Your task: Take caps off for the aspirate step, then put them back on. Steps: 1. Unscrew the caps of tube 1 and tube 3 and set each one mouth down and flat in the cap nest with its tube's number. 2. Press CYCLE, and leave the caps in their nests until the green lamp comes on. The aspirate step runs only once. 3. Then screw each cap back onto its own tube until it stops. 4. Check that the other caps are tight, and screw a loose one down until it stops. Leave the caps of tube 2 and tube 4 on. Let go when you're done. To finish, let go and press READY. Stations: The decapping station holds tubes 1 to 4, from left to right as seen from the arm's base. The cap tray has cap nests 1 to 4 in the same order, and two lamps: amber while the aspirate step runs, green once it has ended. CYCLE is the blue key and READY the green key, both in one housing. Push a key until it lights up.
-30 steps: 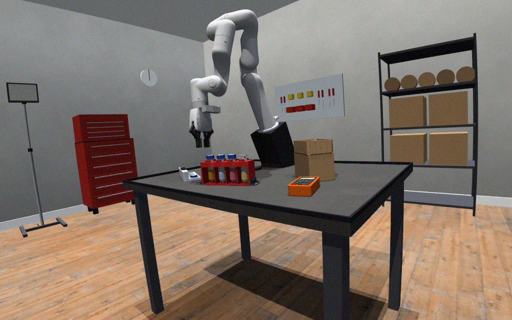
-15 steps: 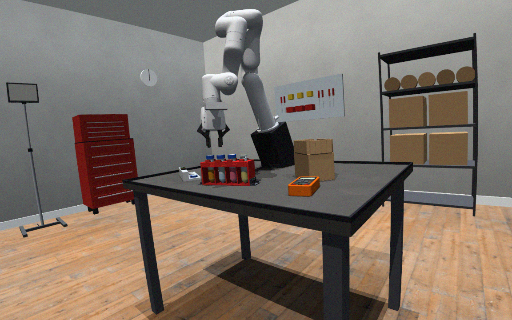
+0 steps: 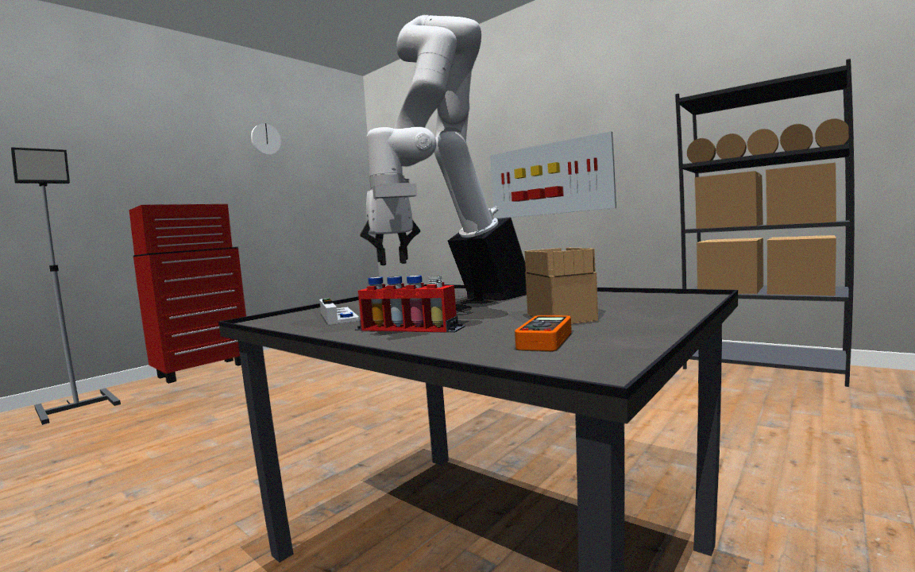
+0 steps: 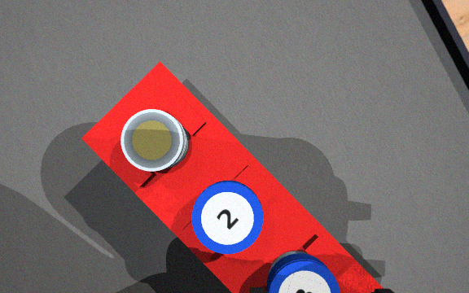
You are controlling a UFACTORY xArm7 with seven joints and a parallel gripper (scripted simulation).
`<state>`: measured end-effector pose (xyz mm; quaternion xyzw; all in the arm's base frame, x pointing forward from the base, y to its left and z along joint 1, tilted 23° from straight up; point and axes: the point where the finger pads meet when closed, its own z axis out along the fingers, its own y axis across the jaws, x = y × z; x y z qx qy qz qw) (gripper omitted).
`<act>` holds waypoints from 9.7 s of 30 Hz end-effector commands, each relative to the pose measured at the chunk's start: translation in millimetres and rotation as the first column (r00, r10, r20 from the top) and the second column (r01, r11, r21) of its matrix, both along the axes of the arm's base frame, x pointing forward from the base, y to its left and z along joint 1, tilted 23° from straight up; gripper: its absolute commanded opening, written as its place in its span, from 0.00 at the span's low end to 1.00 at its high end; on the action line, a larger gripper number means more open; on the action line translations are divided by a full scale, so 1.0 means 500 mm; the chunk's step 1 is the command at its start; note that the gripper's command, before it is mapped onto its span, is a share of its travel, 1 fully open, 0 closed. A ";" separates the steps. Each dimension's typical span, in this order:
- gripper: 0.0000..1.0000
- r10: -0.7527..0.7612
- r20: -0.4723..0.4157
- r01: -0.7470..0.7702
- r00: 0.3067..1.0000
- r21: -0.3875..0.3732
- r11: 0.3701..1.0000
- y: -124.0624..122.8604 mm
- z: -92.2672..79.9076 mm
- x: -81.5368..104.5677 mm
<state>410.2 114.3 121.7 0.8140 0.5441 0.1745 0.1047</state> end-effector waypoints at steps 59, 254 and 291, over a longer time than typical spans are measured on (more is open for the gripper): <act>0.00 0.000 0.000 0.000 1.000 0.000 1.000 0.002 -0.075 0.035; 0.46 0.000 0.000 0.000 1.000 0.000 1.000 0.002 -0.072 0.034; 0.00 0.721 -0.123 -0.715 0.682 -0.319 0.622 0.002 -0.071 0.034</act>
